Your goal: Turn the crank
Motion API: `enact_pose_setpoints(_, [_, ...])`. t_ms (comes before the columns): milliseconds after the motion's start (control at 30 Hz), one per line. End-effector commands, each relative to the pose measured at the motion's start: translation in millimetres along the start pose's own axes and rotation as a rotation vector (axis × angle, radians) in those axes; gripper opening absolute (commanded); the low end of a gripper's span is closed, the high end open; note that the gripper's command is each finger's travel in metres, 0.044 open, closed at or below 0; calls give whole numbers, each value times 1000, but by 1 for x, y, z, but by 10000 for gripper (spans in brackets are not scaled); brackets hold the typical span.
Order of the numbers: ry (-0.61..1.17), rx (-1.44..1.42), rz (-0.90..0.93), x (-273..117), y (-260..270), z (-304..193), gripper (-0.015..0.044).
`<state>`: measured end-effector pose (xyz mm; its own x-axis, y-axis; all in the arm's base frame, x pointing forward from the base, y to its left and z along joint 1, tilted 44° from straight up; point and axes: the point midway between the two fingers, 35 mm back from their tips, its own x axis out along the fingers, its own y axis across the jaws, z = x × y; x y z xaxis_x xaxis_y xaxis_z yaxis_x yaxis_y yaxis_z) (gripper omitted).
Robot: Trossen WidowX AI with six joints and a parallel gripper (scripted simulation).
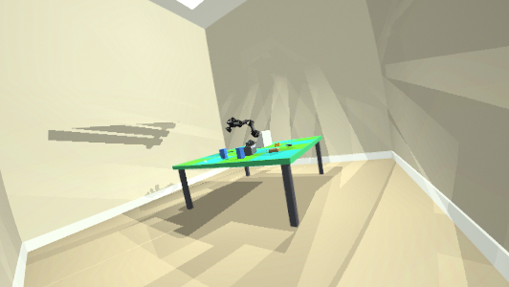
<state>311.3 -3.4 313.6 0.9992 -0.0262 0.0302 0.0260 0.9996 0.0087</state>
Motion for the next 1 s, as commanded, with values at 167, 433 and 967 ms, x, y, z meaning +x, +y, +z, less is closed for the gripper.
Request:
enact_pose_setpoints(167, [81, -10, -4, 19, 8, -16, 440])
enact_pose_setpoints(433, [221, -48, -18, 51, 25, -48, 440])
enact_pose_setpoints(967, [477, -199, -60, 98, 67, -123, 440])
